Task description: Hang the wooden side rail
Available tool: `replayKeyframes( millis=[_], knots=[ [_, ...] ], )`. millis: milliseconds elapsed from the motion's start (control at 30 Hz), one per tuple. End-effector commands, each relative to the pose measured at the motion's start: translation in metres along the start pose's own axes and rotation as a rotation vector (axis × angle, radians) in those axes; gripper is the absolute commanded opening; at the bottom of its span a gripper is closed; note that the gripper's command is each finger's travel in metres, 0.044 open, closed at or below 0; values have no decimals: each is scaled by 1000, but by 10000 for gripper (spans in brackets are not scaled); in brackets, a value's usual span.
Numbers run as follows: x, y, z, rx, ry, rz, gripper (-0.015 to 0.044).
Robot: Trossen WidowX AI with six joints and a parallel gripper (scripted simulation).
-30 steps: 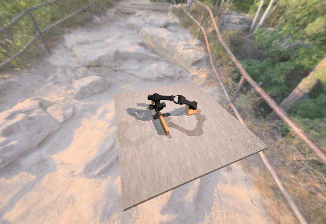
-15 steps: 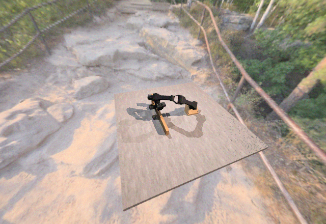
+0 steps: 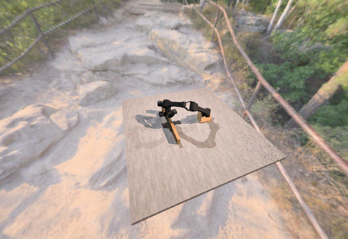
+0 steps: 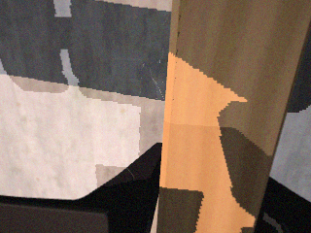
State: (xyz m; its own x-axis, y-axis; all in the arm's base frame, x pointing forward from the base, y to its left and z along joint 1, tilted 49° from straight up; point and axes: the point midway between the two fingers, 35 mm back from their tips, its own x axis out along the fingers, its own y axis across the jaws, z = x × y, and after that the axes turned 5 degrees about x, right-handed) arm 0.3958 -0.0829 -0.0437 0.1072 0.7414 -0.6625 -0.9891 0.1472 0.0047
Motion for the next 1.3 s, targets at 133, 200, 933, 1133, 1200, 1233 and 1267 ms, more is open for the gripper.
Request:
replayKeyframes(
  millis=[133,200,933,1133,1200,1233,1267],
  knots=[
    [-4,-1,-4,1,6,-8,0],
    [-4,-1,-4,1,6,-8,0],
    [-4,-2,-7,1,6,-8,0],
    [-4,-1,-7,1,6,-8,0],
    [-5,-1,-7,1,6,-8,0],
    [-5,-1,-8,1,6,-8,0],
    [-5,-1,-8,1,6,-8,0]
  ],
)
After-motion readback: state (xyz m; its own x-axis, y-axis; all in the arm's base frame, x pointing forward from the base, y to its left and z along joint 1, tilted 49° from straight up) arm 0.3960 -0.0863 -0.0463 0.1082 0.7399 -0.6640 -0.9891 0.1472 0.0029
